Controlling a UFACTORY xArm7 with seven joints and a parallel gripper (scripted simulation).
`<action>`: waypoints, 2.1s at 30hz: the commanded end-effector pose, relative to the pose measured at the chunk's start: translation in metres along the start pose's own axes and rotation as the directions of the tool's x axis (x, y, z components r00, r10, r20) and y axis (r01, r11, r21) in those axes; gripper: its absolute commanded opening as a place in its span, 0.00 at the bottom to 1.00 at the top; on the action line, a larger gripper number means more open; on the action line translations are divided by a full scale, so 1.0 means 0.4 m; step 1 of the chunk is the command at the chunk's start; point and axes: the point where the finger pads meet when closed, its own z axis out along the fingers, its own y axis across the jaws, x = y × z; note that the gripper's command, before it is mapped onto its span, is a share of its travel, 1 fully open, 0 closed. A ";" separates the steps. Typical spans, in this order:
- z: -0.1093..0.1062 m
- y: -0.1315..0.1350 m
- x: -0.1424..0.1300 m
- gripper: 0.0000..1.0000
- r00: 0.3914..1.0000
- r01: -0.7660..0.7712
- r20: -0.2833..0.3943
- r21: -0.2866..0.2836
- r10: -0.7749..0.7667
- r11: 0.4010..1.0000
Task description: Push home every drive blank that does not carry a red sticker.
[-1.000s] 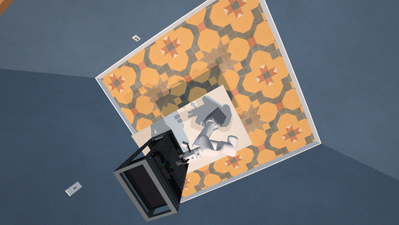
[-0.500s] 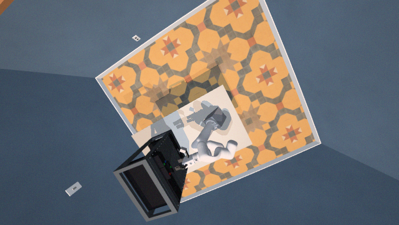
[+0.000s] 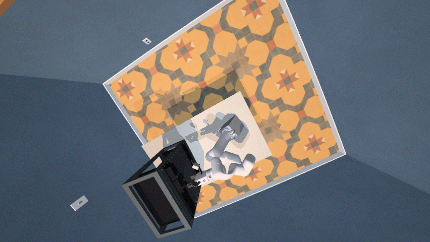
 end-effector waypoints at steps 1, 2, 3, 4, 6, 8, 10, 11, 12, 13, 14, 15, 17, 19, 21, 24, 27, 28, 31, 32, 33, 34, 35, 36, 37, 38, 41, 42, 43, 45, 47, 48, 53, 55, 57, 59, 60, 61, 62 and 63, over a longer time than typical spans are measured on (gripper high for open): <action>0.004 -0.003 -0.004 1.00 1.000 0.001 -0.001 0.002 -0.001 1.000; 0.004 -0.003 -0.004 1.00 1.000 0.001 -0.001 0.002 -0.001 1.000; 0.004 -0.003 -0.004 1.00 1.000 0.001 -0.001 0.002 -0.001 1.000; 0.004 -0.003 -0.004 1.00 1.000 0.001 -0.001 0.002 -0.001 1.000; 0.004 -0.003 -0.004 1.00 1.000 0.001 -0.001 0.002 -0.001 1.000; 0.004 -0.003 -0.004 1.00 1.000 0.001 -0.001 0.002 -0.001 1.000; 0.004 -0.003 -0.004 1.00 1.000 0.001 -0.001 0.002 -0.001 1.000; 0.004 -0.003 -0.004 1.00 1.000 0.001 -0.001 0.002 -0.001 1.000; 0.004 -0.003 -0.004 1.00 1.000 0.001 -0.001 0.002 -0.001 1.000; 0.004 -0.003 -0.004 1.00 1.000 0.001 -0.001 0.002 -0.001 1.000; 0.004 -0.003 -0.004 1.00 1.000 0.001 -0.001 0.002 -0.001 1.000; 0.004 -0.003 -0.004 1.00 1.000 0.001 -0.001 0.002 -0.001 1.000; 0.004 -0.003 -0.004 1.00 1.000 0.001 -0.001 0.002 -0.001 1.000; 0.004 -0.003 -0.004 1.00 1.000 0.001 -0.001 0.002 -0.001 1.000; 0.004 -0.003 -0.004 1.00 1.000 0.001 -0.001 0.002 -0.001 1.000; 0.004 -0.003 -0.004 1.00 1.000 0.001 -0.001 0.002 -0.001 1.000; 0.004 -0.003 -0.004 1.00 1.000 0.001 -0.001 0.002 -0.001 1.000; 0.004 -0.003 -0.004 1.00 1.000 0.001 -0.001 0.002 -0.001 1.000; 0.004 -0.003 -0.004 1.00 1.000 0.001 -0.001 0.002 -0.001 1.000; 0.004 -0.003 -0.004 1.00 1.000 0.001 -0.001 0.002 -0.001 1.000; 0.004 -0.003 -0.004 1.00 1.000 0.001 -0.001 0.002 -0.001 1.000; 0.004 -0.003 -0.004 1.00 1.000 0.001 -0.001 0.002 -0.001 1.000; 0.004 -0.003 -0.004 1.00 1.000 0.001 -0.001 0.002 -0.001 1.000; 0.004 -0.003 -0.004 1.00 1.000 0.001 -0.001 0.002 -0.001 1.000; 0.004 -0.003 -0.004 1.00 1.000 0.001 -0.001 0.002 -0.001 1.000; 0.004 -0.003 -0.004 1.00 1.000 0.001 -0.001 0.002 -0.001 1.000; 0.004 -0.003 -0.004 1.00 1.000 0.001 -0.001 0.002 -0.001 1.000; 0.004 -0.003 -0.004 1.00 1.000 0.001 -0.001 0.002 -0.001 1.000; 0.004 -0.003 -0.004 1.00 1.000 0.001 -0.001 0.002 -0.001 1.000; 0.004 -0.003 -0.004 1.00 1.000 0.001 -0.001 0.002 -0.001 1.000; 0.004 -0.003 -0.004 1.00 1.000 0.001 -0.001 0.002 -0.001 1.000; 0.004 -0.003 -0.004 1.00 1.000 0.001 -0.001 0.002 -0.001 1.000; 0.004 -0.005 0.005 1.00 1.000 0.001 -0.001 0.002 -0.001 1.000; 0.004 -0.006 0.017 1.00 1.000 0.001 -0.001 0.002 -0.001 1.000; 0.004 -0.009 0.035 1.00 1.000 0.001 -0.001 0.002 -0.001 1.000; 0.004 -0.009 0.035 1.00 1.000 0.001 -0.001 0.002 -0.001 1.000; 0.004 -0.011 0.046 1.00 1.000 0.001 -0.001 0.002 -0.001 1.000; 0.004 -0.012 0.058 1.00 1.000 0.001 -0.001 0.002 -0.001 1.000; 0.004 -0.014 0.072 1.00 1.000 0.001 -0.001 0.002 -0.001 1.000; 0.004 -0.016 0.085 1.00 1.000 0.001 -0.001 0.002 -0.001 1.000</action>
